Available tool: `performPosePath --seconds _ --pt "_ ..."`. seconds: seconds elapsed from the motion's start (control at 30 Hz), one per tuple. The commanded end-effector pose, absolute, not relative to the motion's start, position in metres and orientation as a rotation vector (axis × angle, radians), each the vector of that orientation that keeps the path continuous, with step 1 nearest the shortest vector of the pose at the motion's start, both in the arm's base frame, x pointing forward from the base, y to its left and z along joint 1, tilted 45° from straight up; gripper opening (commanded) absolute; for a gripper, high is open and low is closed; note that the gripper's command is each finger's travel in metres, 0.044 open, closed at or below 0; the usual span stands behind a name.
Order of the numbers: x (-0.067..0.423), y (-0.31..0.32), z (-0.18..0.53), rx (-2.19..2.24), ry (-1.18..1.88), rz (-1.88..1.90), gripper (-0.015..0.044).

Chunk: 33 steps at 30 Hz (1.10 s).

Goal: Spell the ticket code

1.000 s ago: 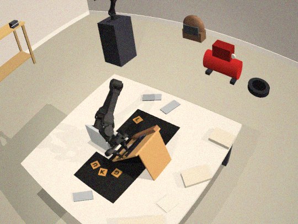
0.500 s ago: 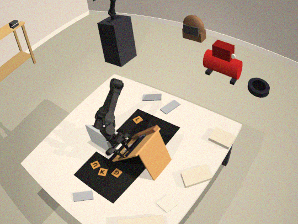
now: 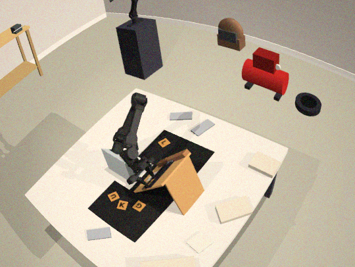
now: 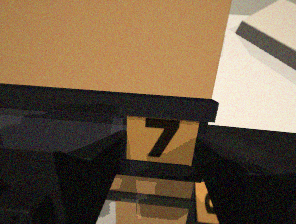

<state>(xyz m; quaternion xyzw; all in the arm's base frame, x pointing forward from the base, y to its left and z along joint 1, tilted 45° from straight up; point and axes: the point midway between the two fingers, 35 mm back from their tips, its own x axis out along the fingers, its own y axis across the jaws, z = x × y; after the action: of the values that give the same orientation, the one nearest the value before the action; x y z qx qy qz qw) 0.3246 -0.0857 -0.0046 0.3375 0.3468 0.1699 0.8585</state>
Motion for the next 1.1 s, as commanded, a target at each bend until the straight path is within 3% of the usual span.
performPosePath --seconds 0.0,1.07 --pt "0.322 -0.083 -0.004 0.713 0.733 0.353 0.0000" --pt "0.321 -0.070 0.008 0.714 0.733 0.353 0.0000"
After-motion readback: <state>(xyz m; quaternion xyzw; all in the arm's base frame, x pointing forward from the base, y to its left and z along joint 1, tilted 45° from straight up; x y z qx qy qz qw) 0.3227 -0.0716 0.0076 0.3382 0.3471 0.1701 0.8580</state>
